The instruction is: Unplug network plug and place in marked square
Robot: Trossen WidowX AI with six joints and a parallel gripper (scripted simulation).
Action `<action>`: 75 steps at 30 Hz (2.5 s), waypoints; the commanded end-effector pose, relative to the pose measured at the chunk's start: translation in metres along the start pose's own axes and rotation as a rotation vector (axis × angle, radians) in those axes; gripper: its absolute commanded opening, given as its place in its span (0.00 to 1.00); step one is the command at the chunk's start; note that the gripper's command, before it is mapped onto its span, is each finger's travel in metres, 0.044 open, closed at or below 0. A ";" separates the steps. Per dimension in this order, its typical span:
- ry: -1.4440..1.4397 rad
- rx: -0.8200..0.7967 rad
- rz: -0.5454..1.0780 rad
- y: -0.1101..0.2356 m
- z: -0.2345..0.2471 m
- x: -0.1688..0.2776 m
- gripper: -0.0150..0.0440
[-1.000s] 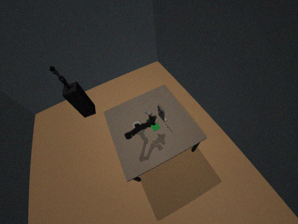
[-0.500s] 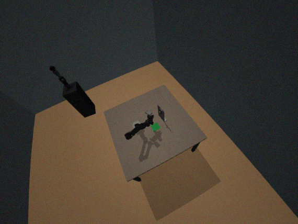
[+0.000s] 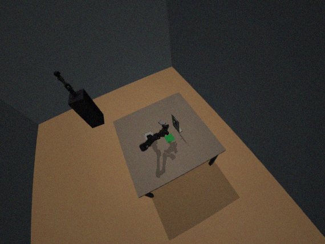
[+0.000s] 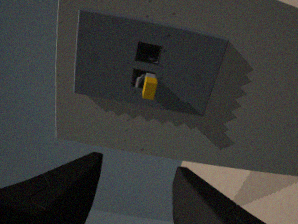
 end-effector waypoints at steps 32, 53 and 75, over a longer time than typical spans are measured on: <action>-0.005 -0.009 -0.006 -0.051 0.001 -0.013 0.52; -0.005 -0.010 -0.007 -0.075 0.002 -0.020 0.52; -0.005 -0.011 -0.008 -0.093 0.001 -0.023 0.46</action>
Point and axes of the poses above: the point midway between the two fingers, 35 mm back from their tips, its own y axis back along the fingers, its own z axis across the jaws, x = y × z, the point moved 3 cm from there along y, back along the fingers, and after that the axes turned 3 degrees about -y, right-handed, at the moved point
